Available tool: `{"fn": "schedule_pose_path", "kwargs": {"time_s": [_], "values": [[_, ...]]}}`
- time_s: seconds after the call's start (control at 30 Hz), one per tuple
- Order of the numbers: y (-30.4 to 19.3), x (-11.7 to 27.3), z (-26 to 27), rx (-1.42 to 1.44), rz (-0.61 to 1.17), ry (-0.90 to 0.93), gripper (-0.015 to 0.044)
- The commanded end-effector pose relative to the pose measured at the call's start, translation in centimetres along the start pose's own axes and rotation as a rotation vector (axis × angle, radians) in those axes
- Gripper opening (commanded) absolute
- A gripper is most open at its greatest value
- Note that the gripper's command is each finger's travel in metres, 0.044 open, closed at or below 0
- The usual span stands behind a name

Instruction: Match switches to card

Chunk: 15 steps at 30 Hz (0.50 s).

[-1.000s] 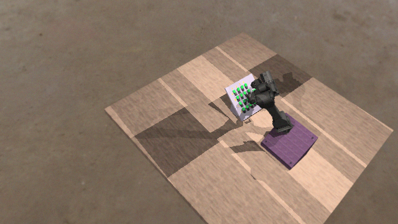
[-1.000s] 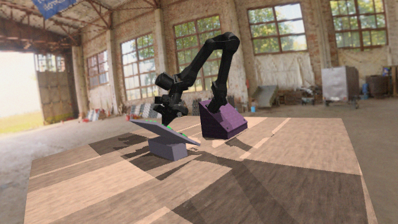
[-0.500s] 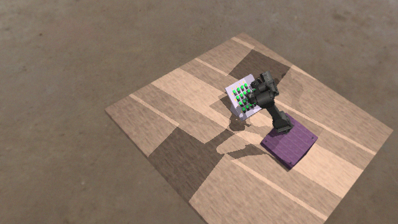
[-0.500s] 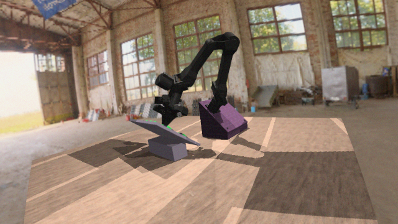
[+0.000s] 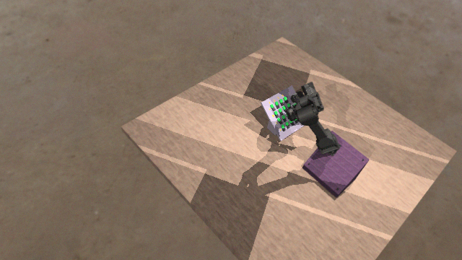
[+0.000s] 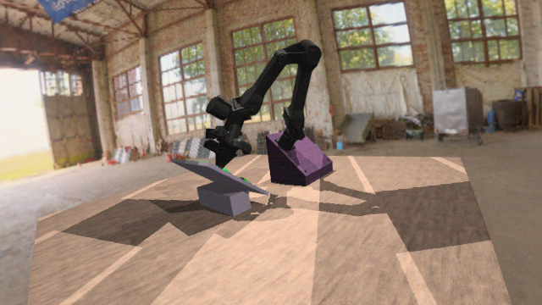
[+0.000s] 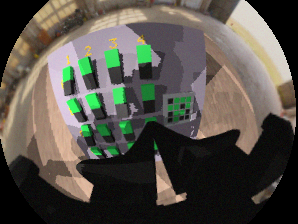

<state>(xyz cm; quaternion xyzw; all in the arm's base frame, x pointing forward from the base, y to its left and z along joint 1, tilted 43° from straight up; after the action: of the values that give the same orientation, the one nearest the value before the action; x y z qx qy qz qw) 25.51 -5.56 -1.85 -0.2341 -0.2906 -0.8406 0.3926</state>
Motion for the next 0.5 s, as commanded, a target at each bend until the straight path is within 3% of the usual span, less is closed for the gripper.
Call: {"fn": "schedule_pose_path", "kwargs": {"time_s": [0.0,0.47], "values": [[-0.03,-0.09,-0.04,-0.006,0.000,-0.003,0.0000],[-0.03,-0.27,-0.04,-0.006,0.000,-0.003,0.0000]]}}
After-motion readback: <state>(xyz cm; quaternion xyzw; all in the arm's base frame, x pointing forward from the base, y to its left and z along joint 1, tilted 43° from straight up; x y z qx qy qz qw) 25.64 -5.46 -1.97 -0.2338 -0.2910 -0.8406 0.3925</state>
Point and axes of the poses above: the point midway between the two fingers, 35 mm back from their tips, its own x axis back along the fingers, its own z axis across the jaws, y = z × x, the point moved 3 cm from there along x, back along the fingers, and after that the axes turned 8 degrees about -x, right-handed, at the moved point
